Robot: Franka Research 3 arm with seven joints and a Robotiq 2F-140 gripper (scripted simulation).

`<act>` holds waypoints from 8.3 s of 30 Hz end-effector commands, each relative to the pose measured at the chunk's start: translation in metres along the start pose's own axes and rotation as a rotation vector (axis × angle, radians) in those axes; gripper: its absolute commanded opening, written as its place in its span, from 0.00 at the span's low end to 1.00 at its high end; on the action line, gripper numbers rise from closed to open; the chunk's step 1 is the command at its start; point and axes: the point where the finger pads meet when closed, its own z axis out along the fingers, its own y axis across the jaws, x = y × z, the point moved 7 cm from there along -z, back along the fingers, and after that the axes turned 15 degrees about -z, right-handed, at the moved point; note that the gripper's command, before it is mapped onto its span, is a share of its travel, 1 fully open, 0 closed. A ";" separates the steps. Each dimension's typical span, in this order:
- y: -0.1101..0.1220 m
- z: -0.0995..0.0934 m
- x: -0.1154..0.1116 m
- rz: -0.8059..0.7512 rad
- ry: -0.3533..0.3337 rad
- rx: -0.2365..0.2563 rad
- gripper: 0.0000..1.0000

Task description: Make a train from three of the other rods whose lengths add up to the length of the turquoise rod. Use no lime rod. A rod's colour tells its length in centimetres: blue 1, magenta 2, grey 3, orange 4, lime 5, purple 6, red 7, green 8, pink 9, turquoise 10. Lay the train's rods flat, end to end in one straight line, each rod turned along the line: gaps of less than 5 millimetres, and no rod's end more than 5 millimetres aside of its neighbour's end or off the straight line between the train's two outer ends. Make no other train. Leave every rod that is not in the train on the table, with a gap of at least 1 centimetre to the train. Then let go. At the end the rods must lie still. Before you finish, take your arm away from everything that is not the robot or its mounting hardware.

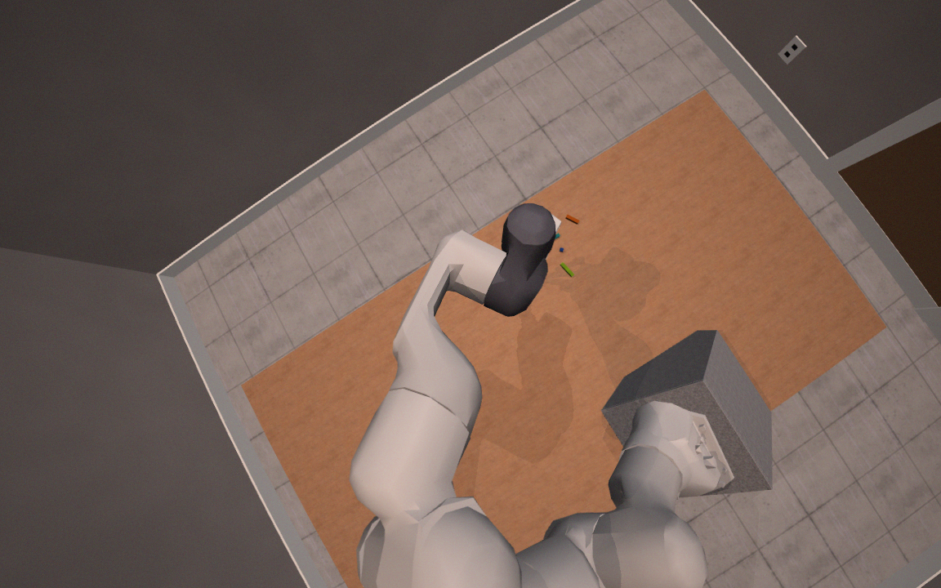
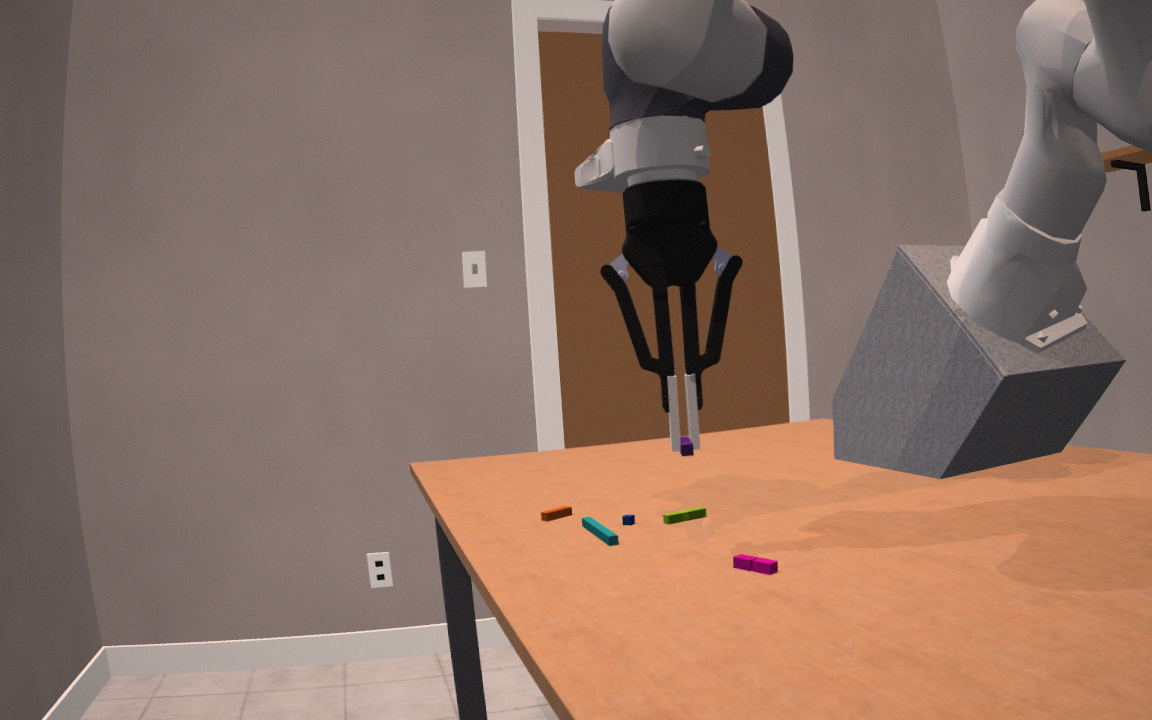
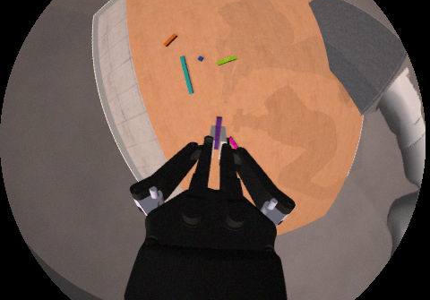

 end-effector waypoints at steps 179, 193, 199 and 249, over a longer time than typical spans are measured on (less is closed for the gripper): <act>0.011 0.097 -0.025 -0.699 0.009 0.009 0.03; 0.011 0.099 -0.025 -0.699 0.009 0.009 0.03; 0.011 0.099 -0.025 -0.699 0.009 0.009 0.03; 0.011 0.096 -0.025 -0.699 0.009 0.009 0.15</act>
